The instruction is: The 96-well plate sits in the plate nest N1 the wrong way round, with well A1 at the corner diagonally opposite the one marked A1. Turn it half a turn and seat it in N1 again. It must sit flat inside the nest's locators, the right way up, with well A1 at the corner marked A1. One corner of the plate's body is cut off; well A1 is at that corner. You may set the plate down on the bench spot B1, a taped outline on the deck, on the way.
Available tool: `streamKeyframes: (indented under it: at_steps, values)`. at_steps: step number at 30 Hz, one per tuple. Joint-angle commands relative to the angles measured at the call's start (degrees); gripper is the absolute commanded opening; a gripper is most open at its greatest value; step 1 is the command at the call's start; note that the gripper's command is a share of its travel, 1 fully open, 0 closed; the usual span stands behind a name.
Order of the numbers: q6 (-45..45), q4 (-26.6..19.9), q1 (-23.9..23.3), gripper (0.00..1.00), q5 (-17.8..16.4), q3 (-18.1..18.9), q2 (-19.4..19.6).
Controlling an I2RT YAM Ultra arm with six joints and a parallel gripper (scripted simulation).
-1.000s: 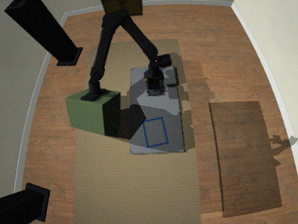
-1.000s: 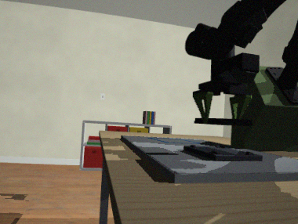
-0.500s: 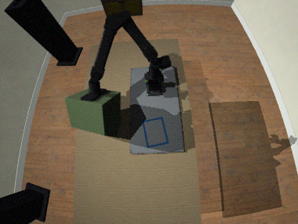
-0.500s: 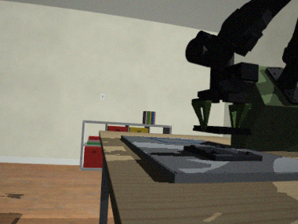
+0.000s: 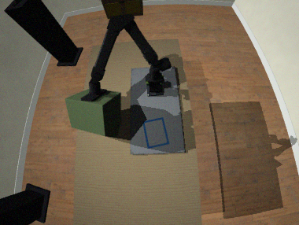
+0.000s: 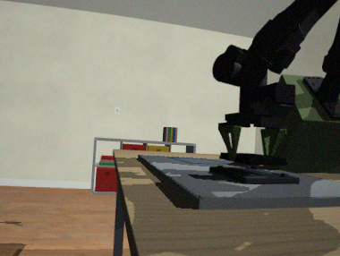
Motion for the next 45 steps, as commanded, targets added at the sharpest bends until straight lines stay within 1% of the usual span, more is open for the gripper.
streamKeyframes:
  at_steps: [1, 5, 45]
  values:
    - [1.04, 1.44, -0.25, 0.0, 0.08, 0.03, 0.07]
    - [1.91, 2.88, 0.49, 0.0, 0.42, 0.02, 0.95]
    - [2.55, 4.41, 1.05, 0.0, 0.68, -0.63, 1.41]
